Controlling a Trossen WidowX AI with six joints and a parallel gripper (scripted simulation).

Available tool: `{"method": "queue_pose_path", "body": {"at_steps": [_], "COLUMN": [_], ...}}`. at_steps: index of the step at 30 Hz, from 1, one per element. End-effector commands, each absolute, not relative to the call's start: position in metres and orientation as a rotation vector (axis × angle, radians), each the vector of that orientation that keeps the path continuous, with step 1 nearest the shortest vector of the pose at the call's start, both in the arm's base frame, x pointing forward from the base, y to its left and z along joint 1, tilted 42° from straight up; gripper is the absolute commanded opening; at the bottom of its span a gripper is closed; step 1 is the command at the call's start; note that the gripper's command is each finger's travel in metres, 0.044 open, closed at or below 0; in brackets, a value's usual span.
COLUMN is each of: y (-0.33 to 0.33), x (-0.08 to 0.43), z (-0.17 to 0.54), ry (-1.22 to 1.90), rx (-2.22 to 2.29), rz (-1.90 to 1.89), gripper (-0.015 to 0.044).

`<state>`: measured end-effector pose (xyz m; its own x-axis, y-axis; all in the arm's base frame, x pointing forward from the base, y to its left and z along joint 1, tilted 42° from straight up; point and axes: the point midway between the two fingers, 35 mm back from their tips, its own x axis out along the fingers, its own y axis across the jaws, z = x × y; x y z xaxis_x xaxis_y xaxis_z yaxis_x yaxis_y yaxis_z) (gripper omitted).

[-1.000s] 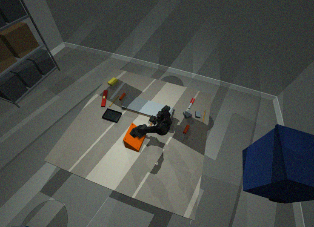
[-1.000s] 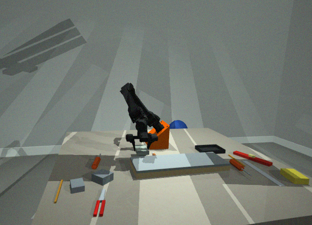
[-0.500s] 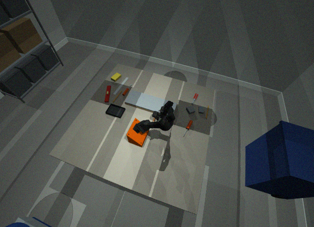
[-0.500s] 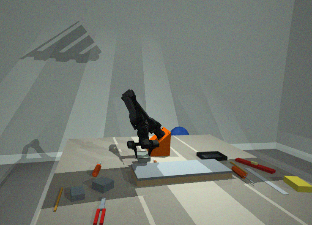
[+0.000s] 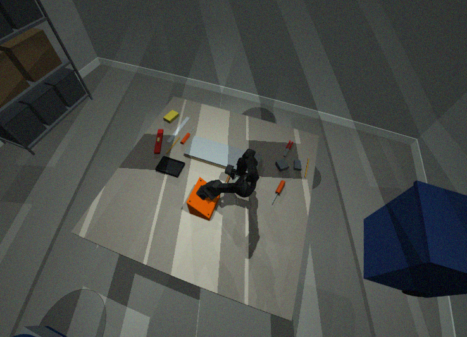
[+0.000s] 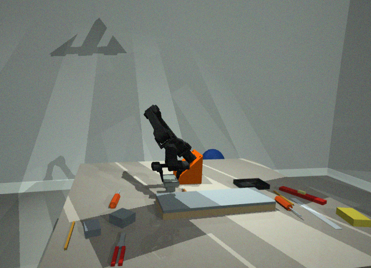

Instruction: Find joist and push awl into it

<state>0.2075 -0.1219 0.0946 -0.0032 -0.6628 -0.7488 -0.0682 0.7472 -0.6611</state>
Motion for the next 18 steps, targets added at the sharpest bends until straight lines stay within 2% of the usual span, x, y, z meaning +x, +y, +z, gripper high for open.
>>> {"method": "queue_pose_path", "body": {"at_steps": [1,18], "y": [-0.117,-0.086], "x": [0.209,0.206], "z": [0.104,0.077], "ry": [1.504,1.506], "rx": [-0.619,-0.617], "rz": [-0.527,-0.525], "gripper": [0.0000,0.0000]}}
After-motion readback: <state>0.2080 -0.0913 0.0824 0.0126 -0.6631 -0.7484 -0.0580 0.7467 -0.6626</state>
